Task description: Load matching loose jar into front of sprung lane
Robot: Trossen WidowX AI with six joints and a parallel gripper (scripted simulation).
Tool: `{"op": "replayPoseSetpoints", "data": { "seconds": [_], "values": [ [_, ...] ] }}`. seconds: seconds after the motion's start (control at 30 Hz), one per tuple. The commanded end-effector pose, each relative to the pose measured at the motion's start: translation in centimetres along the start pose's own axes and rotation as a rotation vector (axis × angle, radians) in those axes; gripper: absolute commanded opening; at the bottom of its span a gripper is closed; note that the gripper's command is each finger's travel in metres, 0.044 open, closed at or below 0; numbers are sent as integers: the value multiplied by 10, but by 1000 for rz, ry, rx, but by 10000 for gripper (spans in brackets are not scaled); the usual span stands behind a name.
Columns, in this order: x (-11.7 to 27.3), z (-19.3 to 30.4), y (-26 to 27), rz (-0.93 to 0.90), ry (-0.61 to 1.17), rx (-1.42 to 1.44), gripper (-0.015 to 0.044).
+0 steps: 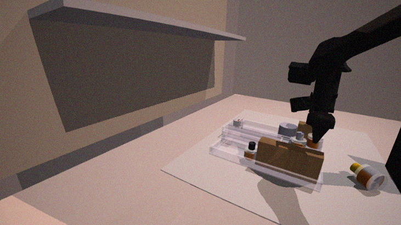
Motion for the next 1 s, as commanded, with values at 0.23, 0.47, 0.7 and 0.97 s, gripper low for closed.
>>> {"op": "replayPoseSetpoints", "data": {
  "seconds": [0.23, 0.47, 0.7, 0.97],
  "values": [
    [3, -7, 1, -4, -22, 13, 0],
    [3, -8, 1, -4, -22, 13, 0],
    [2, -8, 1, -4, -22, 13, 0],
    [0, -9, 1, -4, -22, 13, 0]
  ]
}}
Point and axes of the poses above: the point midway between the two fingers, 35 mm back from their tips, its own x axis back along the fingers, its own y axis across the jaws, z = x × y, the point moved 6 cm from there along x, back along the fingers, and after that the axes turned 3 degrees about x, right-handed, at the moved point
